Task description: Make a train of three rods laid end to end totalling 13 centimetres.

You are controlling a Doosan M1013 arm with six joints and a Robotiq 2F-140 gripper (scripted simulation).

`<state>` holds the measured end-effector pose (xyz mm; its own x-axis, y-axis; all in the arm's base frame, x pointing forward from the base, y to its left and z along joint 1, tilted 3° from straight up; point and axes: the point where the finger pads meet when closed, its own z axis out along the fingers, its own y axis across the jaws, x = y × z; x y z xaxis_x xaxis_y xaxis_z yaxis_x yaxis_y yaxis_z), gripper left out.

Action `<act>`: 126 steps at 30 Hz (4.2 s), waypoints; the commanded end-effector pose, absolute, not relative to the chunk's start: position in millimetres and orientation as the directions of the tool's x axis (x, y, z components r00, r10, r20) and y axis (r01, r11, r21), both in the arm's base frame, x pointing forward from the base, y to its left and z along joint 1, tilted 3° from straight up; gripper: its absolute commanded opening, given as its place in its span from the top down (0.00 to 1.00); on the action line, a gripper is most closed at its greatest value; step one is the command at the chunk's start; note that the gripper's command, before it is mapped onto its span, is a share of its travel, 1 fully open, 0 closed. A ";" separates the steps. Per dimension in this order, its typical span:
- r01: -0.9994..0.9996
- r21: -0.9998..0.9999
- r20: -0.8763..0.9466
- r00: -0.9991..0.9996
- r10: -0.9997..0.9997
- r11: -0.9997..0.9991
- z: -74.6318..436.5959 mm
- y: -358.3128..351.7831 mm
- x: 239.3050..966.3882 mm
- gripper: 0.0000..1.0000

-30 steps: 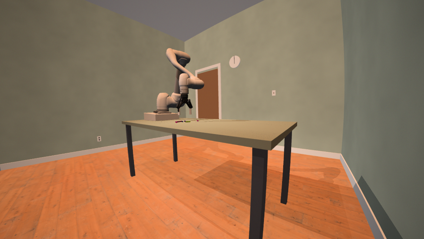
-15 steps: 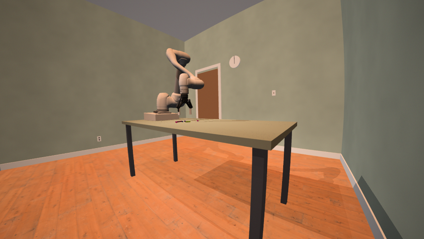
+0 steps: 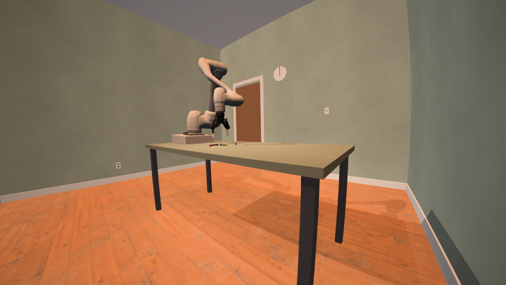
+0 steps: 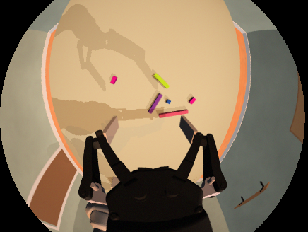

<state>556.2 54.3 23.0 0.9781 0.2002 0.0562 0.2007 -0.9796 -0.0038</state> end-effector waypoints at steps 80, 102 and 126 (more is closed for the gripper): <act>0.783 0.033 0.046 0.620 0.783 -0.622 30.6 81.1 576.9 0.00; 0.996 0.055 0.011 -0.076 0.997 0.075 38.6 111.9 597.1 0.00; 0.667 0.048 -0.030 -0.743 0.668 0.744 46.8 145.5 615.6 0.00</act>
